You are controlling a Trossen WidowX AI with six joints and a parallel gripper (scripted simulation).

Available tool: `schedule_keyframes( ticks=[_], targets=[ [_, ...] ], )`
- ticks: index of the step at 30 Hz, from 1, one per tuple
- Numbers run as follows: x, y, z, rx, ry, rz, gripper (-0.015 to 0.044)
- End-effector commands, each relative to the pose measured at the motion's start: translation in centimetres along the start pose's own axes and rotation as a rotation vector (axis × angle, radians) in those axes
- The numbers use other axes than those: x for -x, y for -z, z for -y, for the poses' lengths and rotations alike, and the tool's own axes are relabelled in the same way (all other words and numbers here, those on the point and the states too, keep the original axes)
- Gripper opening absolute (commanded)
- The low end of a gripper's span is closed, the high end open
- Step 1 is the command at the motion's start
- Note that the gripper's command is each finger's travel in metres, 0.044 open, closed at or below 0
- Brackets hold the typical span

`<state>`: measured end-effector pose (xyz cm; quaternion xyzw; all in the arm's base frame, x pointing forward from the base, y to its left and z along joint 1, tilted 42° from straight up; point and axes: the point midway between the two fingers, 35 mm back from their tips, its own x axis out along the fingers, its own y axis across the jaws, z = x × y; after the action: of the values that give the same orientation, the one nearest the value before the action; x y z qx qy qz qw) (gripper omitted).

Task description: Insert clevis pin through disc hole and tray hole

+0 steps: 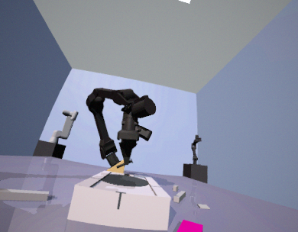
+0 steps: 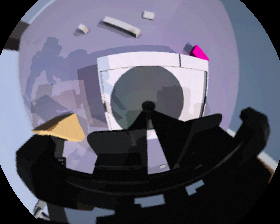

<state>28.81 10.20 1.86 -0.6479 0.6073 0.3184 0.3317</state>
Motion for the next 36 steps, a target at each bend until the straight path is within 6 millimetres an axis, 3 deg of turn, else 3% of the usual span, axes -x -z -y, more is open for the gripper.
schedule_keyframes(
  ticks=[1, 36],
  targets=[
    [0.1, 0.2, 0.0, -0.002, -0.002, 0.078, 0.0000],
    [-1.5, 2.9, 0.0, 0.010, -0.005, 0.985, 0.0000]
  ],
)
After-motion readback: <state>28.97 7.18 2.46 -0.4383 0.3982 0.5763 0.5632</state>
